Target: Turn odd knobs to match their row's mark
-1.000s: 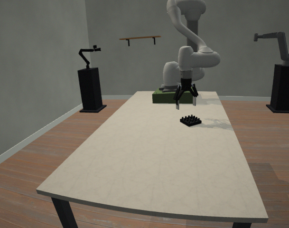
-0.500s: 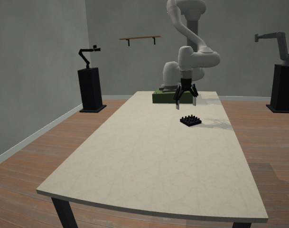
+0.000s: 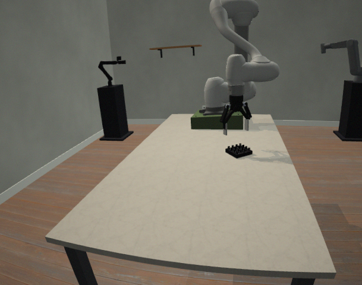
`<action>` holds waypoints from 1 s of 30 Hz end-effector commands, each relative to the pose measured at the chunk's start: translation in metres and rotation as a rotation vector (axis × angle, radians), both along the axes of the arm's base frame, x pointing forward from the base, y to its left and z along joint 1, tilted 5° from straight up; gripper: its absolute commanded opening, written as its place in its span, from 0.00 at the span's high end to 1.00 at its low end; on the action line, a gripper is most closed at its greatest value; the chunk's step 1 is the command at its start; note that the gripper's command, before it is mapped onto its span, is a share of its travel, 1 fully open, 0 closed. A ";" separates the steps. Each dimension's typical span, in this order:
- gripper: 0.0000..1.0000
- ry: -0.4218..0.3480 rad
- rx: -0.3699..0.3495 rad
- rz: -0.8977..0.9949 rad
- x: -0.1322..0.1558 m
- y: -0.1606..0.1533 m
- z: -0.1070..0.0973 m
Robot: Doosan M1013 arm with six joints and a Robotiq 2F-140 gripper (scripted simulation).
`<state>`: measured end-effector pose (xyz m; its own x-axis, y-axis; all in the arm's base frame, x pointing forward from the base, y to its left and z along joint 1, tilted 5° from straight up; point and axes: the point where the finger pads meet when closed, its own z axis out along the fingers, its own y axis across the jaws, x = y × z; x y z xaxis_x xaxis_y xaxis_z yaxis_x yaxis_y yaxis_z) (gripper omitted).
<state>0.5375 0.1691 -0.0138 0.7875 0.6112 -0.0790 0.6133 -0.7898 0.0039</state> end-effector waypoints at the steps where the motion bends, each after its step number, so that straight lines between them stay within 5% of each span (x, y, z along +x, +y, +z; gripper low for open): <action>1: 0.00 0.000 0.000 -0.003 0.004 0.004 0.003; 2: 0.00 0.000 0.000 -0.003 0.004 0.004 0.003; 3: 0.88 0.000 0.000 -0.003 0.004 0.004 0.003; 30: 0.88 0.000 0.000 -0.003 0.004 0.004 0.003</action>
